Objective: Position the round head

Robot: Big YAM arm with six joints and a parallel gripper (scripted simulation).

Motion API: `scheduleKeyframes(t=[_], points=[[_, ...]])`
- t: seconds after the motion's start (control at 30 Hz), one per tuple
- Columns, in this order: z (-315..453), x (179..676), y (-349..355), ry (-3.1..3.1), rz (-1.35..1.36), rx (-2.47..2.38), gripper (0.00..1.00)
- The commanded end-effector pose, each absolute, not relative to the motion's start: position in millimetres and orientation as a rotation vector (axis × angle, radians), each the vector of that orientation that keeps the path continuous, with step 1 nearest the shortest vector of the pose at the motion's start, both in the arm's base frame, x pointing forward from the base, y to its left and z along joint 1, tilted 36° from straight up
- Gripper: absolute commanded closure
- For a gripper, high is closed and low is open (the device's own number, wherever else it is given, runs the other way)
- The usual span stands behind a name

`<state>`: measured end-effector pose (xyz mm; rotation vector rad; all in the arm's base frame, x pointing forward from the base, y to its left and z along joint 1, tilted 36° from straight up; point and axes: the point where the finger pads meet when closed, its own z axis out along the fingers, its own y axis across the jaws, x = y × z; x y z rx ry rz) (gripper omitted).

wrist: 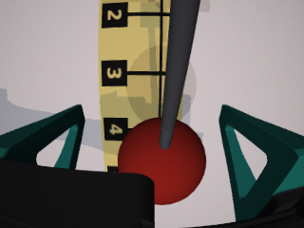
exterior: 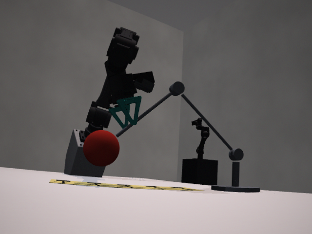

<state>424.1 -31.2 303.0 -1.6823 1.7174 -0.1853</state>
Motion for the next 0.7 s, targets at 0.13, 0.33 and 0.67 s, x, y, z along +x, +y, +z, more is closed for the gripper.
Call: scheduleKeyframes(t=[0.13,0.33,0.67], points=[[309.1,434.3,-28.1,1.713,-0.189,-1.667,0.0],[309.1,434.3,-28.1,1.713,-0.189,-1.667,0.0],[308.6,433.2,-28.4,1.714,-0.188,-1.667,1.0]])
